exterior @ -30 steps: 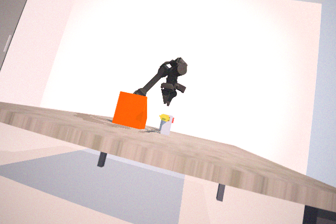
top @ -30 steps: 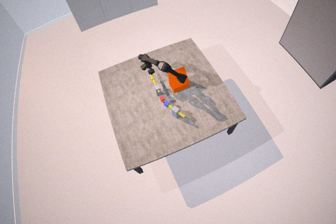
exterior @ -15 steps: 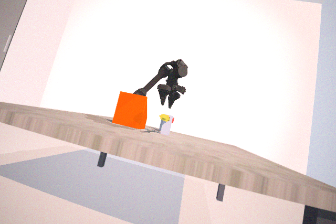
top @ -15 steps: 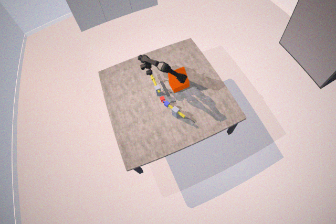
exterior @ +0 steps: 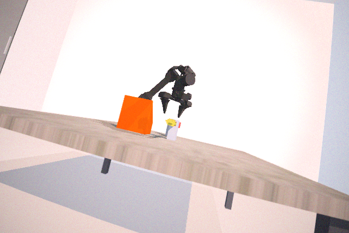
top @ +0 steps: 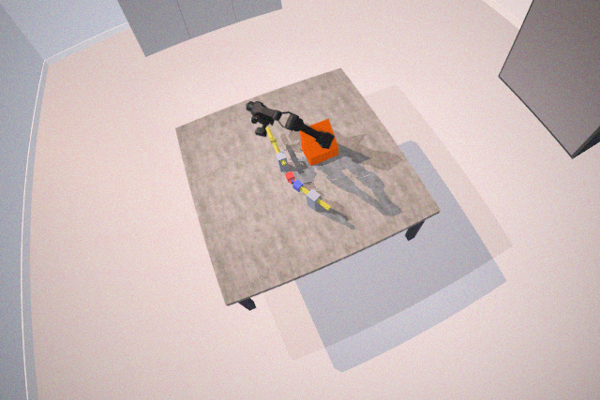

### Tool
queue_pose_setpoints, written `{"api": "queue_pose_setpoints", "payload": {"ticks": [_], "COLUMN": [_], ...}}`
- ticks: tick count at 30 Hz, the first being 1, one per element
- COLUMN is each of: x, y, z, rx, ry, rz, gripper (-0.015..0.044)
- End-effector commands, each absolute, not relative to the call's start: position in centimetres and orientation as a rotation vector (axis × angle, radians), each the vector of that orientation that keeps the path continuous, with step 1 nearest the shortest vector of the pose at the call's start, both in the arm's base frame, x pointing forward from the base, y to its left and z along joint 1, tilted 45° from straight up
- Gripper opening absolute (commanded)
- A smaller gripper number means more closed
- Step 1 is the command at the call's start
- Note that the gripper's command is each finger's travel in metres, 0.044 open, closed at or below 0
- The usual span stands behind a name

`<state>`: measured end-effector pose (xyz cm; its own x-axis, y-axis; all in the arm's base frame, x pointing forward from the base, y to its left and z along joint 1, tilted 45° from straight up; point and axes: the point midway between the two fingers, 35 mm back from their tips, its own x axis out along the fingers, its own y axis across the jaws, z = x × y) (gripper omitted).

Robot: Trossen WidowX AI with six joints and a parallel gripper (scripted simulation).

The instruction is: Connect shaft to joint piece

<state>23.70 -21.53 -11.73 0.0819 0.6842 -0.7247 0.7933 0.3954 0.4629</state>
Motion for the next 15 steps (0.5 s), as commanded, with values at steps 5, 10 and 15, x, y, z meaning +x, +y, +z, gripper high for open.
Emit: {"api": "queue_pose_setpoints", "payload": {"ticks": [5, 10, 15], "x": [23.7, 23.8, 23.8], "y": [-20.4, -19.9, -19.4], "z": [-12.8, -13.4, -13.9], "rx": [1.526, 1.643, 1.756], "ry": [1.693, 1.707, 1.712], "rz": [-0.375, -0.532, -0.697], "gripper": [0.044, 0.044, 0.044]}}
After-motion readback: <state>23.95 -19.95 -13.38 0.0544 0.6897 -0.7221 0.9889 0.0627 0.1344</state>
